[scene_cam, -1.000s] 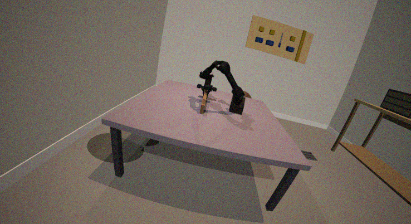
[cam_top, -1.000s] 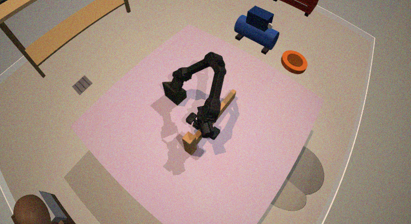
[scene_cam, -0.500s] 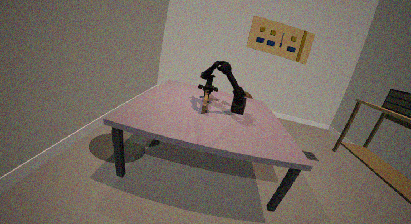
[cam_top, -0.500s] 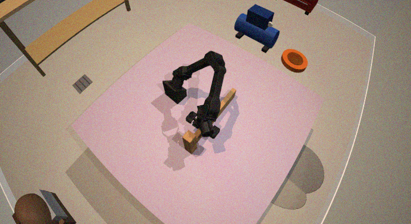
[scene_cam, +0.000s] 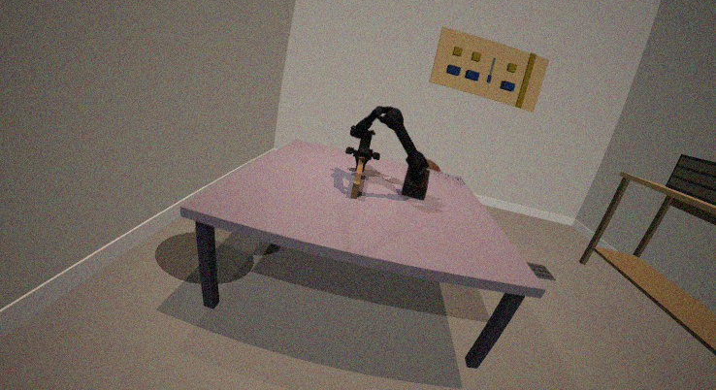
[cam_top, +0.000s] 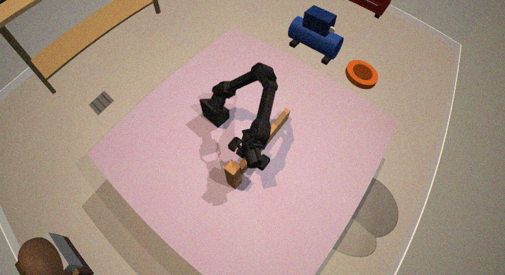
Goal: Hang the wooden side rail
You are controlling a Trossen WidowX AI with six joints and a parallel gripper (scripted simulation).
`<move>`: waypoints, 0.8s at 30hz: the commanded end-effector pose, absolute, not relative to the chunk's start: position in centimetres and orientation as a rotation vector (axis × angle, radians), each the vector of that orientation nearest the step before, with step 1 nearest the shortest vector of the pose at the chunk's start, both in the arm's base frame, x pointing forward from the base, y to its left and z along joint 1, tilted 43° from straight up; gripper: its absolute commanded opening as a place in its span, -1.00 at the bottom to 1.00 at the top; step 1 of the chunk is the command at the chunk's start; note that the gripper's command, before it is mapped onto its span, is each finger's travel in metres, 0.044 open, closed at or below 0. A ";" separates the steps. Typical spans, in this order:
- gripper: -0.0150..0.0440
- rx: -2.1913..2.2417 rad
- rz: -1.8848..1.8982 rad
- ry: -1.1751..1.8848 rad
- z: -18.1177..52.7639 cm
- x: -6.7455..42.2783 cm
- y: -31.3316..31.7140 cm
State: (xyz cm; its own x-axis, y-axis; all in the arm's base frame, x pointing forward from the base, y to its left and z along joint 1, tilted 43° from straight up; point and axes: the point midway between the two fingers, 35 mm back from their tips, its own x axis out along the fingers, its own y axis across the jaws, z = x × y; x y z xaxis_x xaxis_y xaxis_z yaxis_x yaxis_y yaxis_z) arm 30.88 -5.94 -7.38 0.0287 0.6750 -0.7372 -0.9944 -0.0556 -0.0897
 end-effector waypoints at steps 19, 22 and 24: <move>-0.49 -0.742 1.478 0.565 -7.5 31.0 -6.5; -0.49 -0.742 1.478 0.565 -7.5 31.0 -6.5; -0.49 -0.742 1.478 0.565 -7.5 31.0 -6.5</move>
State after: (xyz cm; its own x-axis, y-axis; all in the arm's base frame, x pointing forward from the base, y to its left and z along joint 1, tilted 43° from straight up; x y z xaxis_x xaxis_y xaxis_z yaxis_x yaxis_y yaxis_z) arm 30.89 -6.10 -7.53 0.0289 0.6750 -0.7373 -0.9944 -0.0556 -0.0898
